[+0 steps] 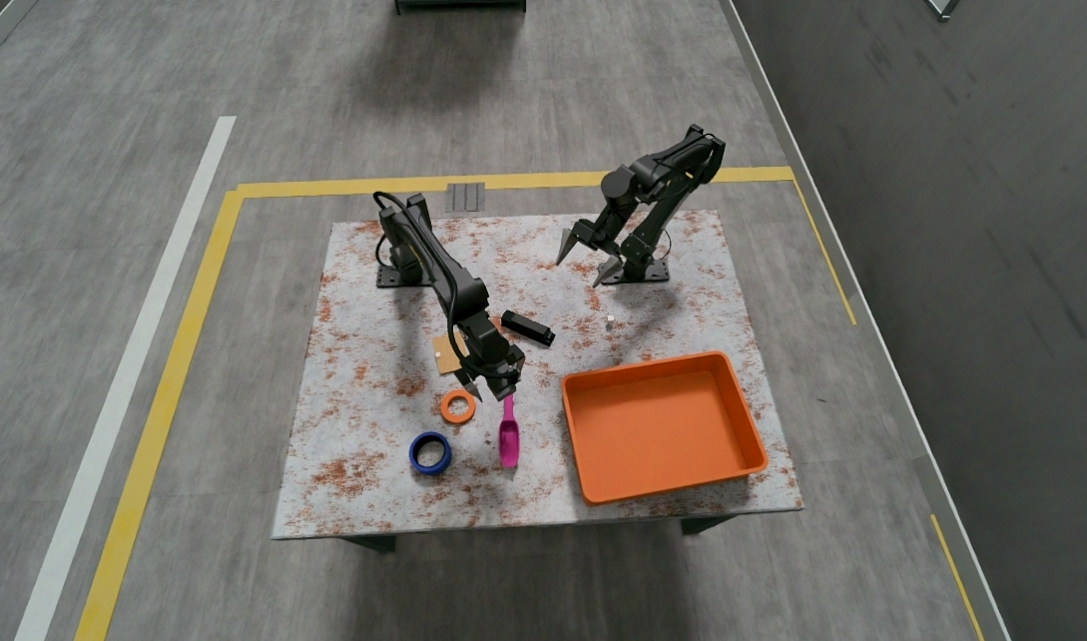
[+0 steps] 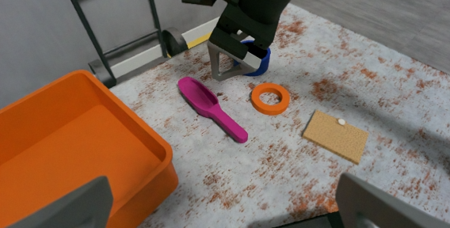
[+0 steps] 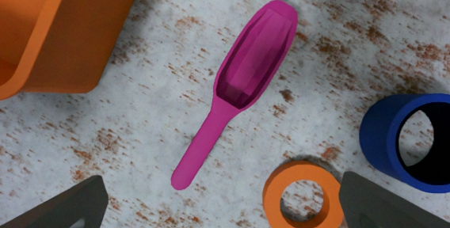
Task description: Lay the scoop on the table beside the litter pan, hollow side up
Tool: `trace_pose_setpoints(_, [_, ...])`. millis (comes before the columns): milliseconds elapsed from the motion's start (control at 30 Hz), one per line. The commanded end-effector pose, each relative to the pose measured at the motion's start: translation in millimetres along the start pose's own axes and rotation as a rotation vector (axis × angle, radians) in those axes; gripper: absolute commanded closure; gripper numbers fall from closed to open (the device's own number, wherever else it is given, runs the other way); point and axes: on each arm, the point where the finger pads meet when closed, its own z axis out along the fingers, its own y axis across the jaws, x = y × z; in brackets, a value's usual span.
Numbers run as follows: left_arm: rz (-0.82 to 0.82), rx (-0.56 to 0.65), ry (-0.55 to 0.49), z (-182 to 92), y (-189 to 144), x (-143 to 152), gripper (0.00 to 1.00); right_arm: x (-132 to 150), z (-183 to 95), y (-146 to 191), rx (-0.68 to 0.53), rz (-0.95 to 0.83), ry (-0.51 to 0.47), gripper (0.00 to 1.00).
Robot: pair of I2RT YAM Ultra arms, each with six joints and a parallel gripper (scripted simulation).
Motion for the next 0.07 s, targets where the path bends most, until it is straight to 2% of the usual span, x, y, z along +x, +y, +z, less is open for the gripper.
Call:
trace_pose_setpoints(0, [-0.007, -0.003, -0.025, -7.2, 1.6, -4.6, 0.0, -8.2, -12.9, -5.2, 0.006, 0.011, -0.032, 0.0])
trace_pose_setpoints(33, [-0.007, -0.003, -0.025, -7.2, 1.6, -4.6, 0.0, -8.2, -12.9, -5.2, 0.006, 0.011, -0.032, 0.0])
